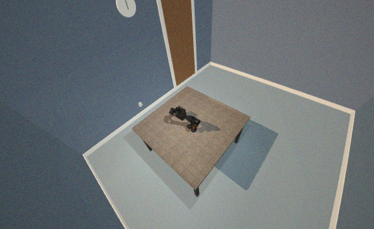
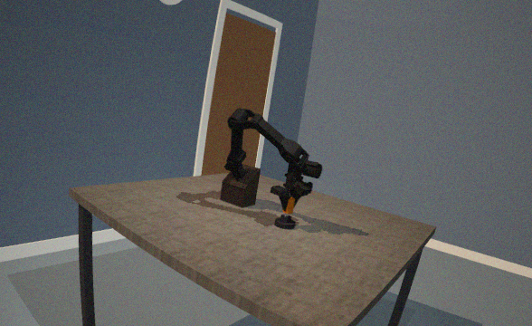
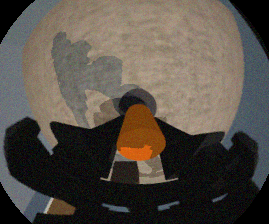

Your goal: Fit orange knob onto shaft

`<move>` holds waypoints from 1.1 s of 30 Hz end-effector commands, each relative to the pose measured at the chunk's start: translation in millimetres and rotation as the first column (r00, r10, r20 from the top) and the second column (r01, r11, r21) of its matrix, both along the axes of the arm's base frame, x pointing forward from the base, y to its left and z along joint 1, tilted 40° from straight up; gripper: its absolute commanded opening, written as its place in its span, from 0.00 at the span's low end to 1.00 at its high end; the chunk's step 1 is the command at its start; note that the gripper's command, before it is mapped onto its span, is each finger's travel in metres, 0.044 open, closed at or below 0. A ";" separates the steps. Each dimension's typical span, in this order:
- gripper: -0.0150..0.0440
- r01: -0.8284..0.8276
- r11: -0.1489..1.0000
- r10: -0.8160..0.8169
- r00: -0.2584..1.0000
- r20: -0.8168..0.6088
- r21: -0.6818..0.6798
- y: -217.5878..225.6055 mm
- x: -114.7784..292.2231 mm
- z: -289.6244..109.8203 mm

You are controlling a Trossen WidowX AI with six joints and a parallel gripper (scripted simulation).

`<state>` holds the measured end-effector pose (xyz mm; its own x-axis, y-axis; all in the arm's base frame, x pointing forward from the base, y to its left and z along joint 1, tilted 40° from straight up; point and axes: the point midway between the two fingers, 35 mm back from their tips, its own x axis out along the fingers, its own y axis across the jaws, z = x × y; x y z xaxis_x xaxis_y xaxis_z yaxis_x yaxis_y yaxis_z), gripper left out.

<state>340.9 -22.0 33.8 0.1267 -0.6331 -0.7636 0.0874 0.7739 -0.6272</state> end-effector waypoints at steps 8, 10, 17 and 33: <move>0.25 -0.003 1.000 0.003 1.000 0.000 -0.003 1.5 -2.9 3.6; 0.25 0.005 1.000 -0.005 1.000 0.006 -0.002 1.8 -4.0 3.9; 0.25 0.154 0.987 -0.158 0.979 0.130 0.034 3.0 -4.1 4.1; 0.25 0.154 0.987 -0.157 0.979 0.130 0.034 0.4 -1.2 2.9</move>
<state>338.3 -21.5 35.0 0.1222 -0.6343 -0.7634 0.2840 0.7593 -0.5854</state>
